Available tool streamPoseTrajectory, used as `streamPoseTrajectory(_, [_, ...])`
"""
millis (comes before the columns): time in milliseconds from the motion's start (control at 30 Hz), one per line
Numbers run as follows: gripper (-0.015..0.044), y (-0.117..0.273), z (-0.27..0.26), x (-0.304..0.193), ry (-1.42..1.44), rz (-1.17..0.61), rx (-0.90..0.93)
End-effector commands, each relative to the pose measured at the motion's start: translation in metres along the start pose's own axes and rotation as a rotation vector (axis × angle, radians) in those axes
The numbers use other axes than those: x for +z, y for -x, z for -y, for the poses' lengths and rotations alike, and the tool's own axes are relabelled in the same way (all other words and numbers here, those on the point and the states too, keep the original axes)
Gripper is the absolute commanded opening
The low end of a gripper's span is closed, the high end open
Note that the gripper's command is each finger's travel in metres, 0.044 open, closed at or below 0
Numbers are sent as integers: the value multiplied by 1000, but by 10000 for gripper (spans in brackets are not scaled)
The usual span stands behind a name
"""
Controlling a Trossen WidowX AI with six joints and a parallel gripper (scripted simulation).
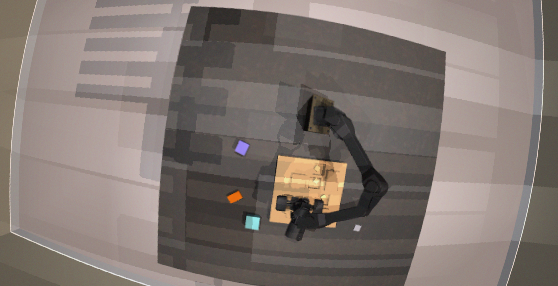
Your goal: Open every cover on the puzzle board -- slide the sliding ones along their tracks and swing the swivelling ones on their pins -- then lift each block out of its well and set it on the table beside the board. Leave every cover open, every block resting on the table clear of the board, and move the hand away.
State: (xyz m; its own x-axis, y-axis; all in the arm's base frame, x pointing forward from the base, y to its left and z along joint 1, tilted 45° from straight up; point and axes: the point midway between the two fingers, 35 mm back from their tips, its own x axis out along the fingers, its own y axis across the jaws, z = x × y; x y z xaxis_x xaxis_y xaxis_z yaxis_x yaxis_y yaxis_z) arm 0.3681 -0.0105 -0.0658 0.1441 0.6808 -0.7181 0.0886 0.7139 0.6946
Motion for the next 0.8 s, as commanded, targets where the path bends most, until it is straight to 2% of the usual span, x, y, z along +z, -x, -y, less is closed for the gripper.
streamPoseTrajectory(0, [0, 0, -5, 4, -2, 2, 6])
streamPoseTrajectory(767, [0, 1, -22, 24, -1, 3, 6])
